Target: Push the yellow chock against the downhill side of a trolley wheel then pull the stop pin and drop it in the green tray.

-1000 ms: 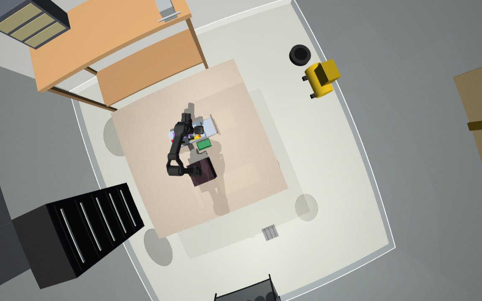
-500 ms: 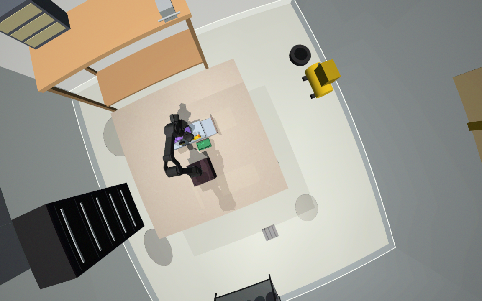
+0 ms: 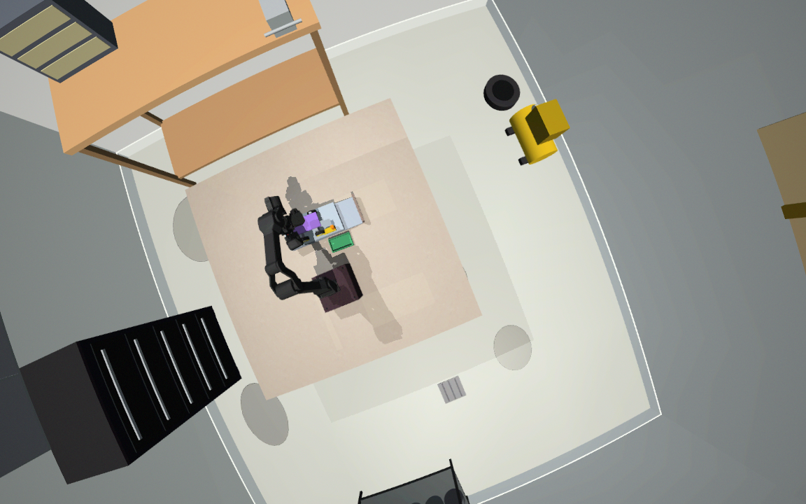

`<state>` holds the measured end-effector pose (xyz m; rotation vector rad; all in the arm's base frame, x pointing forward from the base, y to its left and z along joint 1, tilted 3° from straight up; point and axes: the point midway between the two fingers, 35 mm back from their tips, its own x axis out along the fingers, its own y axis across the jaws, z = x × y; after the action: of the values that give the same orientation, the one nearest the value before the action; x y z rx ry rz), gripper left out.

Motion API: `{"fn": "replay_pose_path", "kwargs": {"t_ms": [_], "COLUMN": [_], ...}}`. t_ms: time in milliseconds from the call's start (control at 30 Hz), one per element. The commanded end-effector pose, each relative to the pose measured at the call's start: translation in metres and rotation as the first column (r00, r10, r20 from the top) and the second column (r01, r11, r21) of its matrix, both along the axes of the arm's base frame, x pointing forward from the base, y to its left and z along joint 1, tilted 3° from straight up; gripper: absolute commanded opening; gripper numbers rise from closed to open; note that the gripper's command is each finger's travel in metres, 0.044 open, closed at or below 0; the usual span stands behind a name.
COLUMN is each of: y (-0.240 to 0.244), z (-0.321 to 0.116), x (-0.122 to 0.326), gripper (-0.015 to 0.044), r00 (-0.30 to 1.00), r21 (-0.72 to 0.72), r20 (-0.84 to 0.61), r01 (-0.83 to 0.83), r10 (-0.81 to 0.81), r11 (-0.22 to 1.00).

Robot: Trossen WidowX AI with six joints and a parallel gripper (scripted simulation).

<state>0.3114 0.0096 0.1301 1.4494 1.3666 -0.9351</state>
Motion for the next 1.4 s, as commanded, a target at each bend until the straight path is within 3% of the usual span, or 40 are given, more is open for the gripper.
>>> {"fn": "replay_pose_path", "kwargs": {"t_ms": [0,1367], "y": [0.016,0.034], "z": [0.006,-0.035], "x": [-0.001,0.003], "gripper": [0.019,0.019], "r00": [0.993,0.99], "r21": [0.033,0.039], "r20": [-0.049,-0.061], "r01": [0.105,0.127], "r10": [-0.103,-0.124], "r11": [0.994,0.991]}}
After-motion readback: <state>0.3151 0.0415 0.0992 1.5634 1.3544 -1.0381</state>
